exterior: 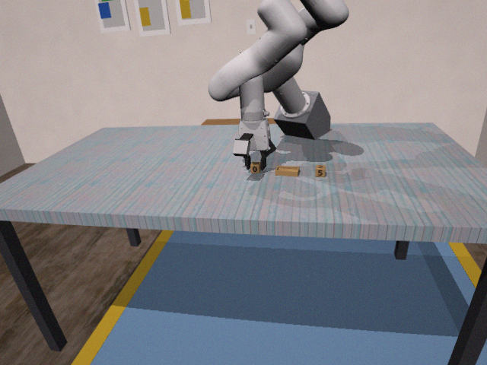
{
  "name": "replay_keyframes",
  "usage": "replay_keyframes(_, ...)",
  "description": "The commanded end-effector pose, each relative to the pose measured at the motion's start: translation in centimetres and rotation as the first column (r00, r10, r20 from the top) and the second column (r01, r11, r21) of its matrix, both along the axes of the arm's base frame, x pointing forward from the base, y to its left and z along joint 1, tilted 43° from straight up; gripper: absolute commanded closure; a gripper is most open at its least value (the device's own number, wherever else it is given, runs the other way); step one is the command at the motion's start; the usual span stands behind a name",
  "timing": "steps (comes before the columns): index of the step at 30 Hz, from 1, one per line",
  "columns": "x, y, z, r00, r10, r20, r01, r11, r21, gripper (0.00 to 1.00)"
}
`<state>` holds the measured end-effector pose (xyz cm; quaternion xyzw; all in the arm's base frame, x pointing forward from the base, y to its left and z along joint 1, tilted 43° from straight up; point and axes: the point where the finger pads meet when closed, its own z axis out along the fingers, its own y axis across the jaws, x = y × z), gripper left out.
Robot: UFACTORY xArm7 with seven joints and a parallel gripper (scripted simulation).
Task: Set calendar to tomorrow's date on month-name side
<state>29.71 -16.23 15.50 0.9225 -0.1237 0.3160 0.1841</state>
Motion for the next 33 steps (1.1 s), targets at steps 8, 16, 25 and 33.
replay_keyframes(8, -0.1, 0.1, 0.2, 1.0, 0.0, 0.001, 0.0, 1.0, 0.0, 0.53)
replay_keyframes(16, -1.0, 0.8, 1.5, 1.0, 0.0, 0.001, 0.0, 1.0, 0.0, 0.53)
replay_keyframes(25, -3.6, 2.8, 5.0, 1.0, 0.0, 0.001, 0.0, 1.0, 0.0, 0.53)
replay_keyframes(33, -4.7, 3.7, 6.5, 1.0, 0.0, 0.001, 0.0, 1.0, 0.0, 0.53)
